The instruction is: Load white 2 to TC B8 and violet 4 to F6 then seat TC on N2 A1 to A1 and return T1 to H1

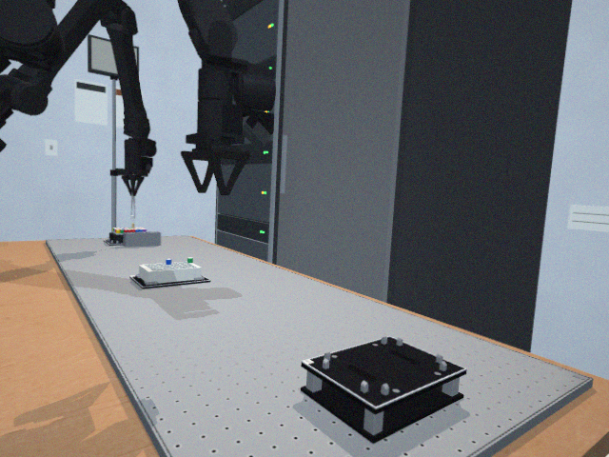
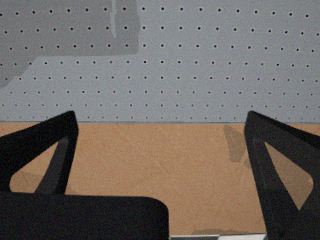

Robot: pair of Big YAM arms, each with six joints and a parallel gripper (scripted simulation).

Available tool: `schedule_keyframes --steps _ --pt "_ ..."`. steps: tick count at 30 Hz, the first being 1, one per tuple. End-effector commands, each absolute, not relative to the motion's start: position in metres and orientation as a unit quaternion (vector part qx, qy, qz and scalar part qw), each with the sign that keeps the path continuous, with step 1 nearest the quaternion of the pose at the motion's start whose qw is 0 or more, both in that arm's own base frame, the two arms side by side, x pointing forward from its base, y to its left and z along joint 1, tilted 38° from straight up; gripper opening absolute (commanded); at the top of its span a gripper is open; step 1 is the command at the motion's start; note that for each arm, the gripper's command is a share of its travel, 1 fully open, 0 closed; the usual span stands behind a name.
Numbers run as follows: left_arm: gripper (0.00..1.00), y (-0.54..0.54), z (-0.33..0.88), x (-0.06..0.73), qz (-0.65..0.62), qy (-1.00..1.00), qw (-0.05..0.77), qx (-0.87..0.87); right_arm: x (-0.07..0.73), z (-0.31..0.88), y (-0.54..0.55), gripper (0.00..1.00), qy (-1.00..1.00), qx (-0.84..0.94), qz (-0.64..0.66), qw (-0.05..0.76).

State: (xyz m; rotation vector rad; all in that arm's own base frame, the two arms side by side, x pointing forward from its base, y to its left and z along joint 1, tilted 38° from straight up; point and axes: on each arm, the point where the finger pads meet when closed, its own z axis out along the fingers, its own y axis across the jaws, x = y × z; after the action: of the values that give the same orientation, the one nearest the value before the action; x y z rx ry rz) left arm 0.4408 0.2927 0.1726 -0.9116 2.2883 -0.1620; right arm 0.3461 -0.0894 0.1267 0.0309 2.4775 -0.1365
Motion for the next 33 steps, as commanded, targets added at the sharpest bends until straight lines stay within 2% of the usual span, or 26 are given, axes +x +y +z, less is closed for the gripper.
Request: schedule_keyframes --steps 1,33 --pt "0.09 0.281 0.189 0.447 -0.058 0.87 0.351 -0.341 0.351 0.136 -0.091 1.0 0.942 0.013 -0.055 0.332" --pt "0.09 0.236 0.182 0.447 -0.06 0.87 0.352 -0.341 0.351 0.136 -0.091 1.0 0.942 0.013 -0.055 0.332"
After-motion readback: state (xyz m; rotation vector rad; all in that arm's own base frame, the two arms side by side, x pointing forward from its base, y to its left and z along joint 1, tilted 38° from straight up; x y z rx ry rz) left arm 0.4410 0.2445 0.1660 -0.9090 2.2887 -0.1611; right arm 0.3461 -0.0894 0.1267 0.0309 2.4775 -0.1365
